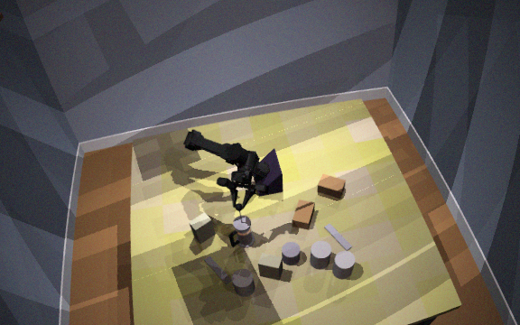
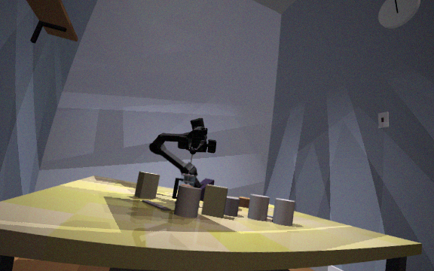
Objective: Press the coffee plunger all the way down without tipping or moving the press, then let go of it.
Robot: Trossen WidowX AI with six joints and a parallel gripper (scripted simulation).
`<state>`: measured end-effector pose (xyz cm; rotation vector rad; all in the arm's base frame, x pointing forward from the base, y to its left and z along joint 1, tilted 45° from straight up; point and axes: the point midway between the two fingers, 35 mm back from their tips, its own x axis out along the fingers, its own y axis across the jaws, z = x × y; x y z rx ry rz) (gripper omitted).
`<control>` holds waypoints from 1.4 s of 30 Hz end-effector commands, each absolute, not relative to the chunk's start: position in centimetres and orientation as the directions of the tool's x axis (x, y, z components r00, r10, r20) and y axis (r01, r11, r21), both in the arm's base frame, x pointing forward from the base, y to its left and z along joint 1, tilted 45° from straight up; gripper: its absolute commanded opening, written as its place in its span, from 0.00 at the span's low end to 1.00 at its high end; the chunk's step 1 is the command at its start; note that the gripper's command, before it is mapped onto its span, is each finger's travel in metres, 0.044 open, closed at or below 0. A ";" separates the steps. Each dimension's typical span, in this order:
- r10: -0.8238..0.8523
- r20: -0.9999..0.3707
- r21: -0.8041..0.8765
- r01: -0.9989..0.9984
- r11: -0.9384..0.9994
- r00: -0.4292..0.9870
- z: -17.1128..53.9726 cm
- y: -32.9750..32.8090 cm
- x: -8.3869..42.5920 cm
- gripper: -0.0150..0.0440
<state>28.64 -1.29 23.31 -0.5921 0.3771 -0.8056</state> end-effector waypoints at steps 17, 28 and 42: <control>-0.763 -0.111 -0.632 0.547 0.549 0.637 20.1 -3.8 28.6 0.45; -0.762 -0.107 -0.632 0.548 0.548 0.639 18.8 -5.1 28.4 0.45; -0.762 -0.091 -0.635 0.552 0.540 0.641 17.7 -7.0 28.3 0.45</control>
